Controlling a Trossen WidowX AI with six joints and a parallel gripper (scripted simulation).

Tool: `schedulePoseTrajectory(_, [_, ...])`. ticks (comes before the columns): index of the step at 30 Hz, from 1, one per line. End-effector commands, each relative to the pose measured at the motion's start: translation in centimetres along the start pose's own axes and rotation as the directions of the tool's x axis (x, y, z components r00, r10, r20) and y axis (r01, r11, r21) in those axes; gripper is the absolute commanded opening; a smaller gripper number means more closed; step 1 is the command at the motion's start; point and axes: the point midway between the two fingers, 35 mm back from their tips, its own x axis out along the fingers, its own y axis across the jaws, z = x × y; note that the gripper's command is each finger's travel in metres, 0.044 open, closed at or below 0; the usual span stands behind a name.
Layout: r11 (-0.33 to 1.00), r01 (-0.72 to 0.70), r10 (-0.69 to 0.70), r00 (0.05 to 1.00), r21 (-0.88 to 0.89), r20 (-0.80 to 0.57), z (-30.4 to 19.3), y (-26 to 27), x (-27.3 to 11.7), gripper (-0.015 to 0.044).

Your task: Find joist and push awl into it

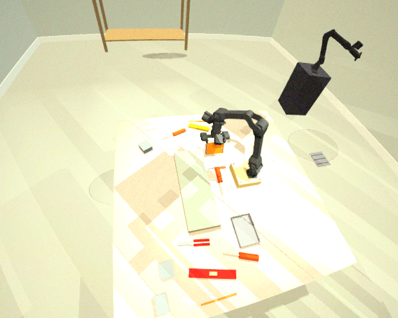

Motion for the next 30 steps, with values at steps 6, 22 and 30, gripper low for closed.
schedulePoseTrajectory(6, [1.0, -0.007, 0.007, 0.999, 0.005, -0.049, 0.19, 0.09, 0.16, 0.0])
schedulePoseTrajectory(22, [1.0, -0.009, 0.01, 0.992, 0.007, -0.122, 0.39, 0.13, 0.38, 0.0])
schedulePoseTrajectory(30, [1.0, -0.012, 0.012, 0.985, 0.006, -0.17, 0.51, 0.13, 0.47, 0.0])
